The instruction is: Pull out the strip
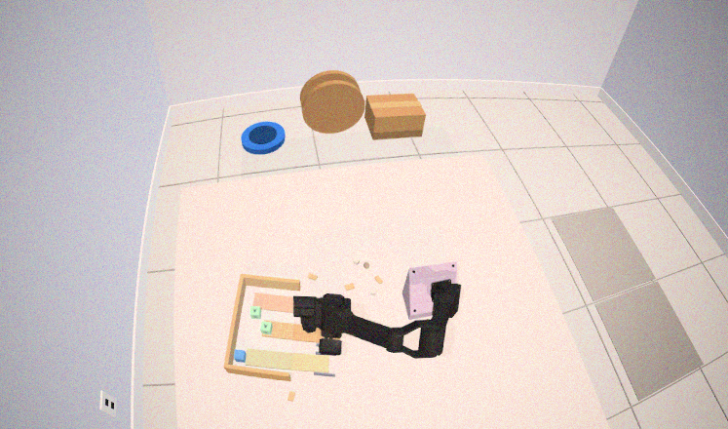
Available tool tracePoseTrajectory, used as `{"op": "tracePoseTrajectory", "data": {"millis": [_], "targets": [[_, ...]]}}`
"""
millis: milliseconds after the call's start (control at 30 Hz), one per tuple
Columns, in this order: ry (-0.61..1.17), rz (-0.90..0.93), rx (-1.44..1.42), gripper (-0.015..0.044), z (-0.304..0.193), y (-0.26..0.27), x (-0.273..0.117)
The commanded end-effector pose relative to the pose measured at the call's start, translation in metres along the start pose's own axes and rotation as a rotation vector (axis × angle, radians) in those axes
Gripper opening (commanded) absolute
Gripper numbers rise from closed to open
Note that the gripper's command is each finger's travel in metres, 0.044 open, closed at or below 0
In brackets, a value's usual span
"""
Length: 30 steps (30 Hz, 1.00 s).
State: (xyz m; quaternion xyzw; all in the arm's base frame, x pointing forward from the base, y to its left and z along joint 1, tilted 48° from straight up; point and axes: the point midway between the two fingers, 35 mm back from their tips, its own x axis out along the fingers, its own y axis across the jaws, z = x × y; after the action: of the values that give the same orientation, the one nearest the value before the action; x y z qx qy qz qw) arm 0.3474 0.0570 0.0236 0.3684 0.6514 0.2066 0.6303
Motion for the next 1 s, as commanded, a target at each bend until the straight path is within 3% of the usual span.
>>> {"op": "tracePoseTrajectory", "data": {"millis": [0, 967], "targets": [[0.019, 0.001, 0.01, 0.0, -0.011, 0.001, 0.005], [0.021, 0.001, 0.012, 0.0, -0.056, 0.001, 0.005]]}}
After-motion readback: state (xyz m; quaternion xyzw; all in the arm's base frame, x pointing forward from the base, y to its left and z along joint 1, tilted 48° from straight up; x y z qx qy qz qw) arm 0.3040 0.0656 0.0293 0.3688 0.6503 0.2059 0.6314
